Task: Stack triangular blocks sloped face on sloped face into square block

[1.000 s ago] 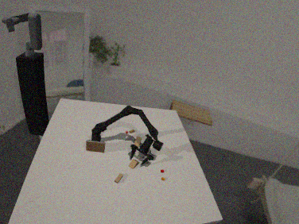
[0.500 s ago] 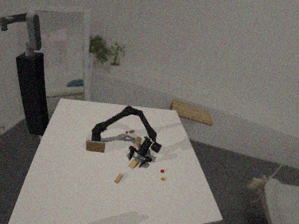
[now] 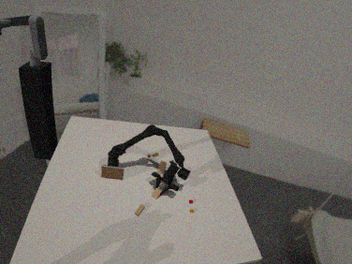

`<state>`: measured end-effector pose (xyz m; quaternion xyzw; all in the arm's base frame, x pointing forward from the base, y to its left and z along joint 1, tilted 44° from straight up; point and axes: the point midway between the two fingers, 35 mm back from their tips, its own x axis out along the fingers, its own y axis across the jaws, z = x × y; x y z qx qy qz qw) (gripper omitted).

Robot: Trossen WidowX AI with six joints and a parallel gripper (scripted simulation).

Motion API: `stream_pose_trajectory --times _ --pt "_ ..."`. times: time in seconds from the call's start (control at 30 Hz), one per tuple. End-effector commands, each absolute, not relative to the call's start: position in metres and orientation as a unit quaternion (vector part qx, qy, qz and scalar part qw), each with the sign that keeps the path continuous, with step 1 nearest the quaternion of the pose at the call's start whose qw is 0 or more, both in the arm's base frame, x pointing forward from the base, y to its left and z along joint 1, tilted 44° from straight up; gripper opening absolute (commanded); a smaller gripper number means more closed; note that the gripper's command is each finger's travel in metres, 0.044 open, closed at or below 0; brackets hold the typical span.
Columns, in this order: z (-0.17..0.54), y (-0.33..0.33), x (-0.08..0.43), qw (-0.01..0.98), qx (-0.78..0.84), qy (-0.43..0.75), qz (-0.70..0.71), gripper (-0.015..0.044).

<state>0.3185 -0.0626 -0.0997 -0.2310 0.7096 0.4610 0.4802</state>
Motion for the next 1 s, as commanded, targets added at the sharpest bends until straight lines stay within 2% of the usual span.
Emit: stream_pose_trajectory --times 0.0,0.17,0.97 --pt "-0.100 -0.063 0.319 0.481 -0.231 0.709 0.461 0.0131" --pt "-0.097 -0.065 0.319 0.481 -0.231 0.709 0.461 0.0000" --pt "-0.028 -0.133 0.316 0.480 -0.232 0.711 0.460 0.0000"
